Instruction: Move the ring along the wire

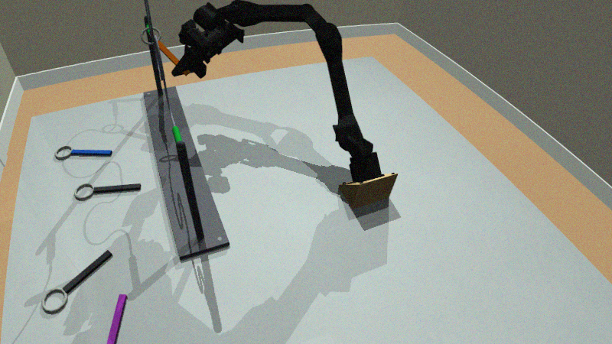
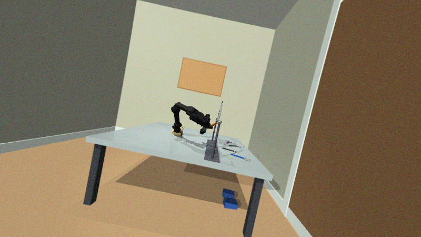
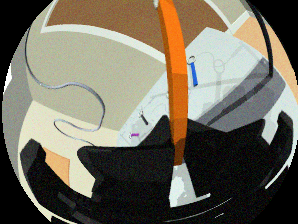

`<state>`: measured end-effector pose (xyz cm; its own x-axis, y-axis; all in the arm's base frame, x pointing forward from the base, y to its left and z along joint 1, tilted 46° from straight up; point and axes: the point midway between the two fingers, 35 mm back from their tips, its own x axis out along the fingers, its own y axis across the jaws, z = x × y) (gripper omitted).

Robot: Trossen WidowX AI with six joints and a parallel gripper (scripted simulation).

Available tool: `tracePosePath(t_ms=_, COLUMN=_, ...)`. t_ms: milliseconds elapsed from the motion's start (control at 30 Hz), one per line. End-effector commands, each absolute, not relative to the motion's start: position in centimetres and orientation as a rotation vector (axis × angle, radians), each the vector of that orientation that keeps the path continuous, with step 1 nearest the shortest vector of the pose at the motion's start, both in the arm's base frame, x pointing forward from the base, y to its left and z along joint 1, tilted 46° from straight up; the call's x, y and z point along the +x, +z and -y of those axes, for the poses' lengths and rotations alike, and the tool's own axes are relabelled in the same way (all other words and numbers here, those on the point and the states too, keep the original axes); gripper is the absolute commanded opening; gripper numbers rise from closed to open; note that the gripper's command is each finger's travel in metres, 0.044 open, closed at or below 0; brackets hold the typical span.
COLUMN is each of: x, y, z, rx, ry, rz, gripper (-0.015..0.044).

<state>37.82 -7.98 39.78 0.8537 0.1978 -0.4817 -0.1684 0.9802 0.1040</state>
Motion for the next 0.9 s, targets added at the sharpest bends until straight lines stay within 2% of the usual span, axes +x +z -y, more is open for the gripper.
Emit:
tracePosePath(t_ms=0, x=37.5, y=40.0, z=6.3, rx=0.173, ry=0.226, rz=-0.525, gripper=-0.0150)
tracePosePath(t_ms=867, x=36.0, y=44.6, z=-1.0, rx=0.790, ry=0.372, rz=-0.566, gripper=-0.0150)
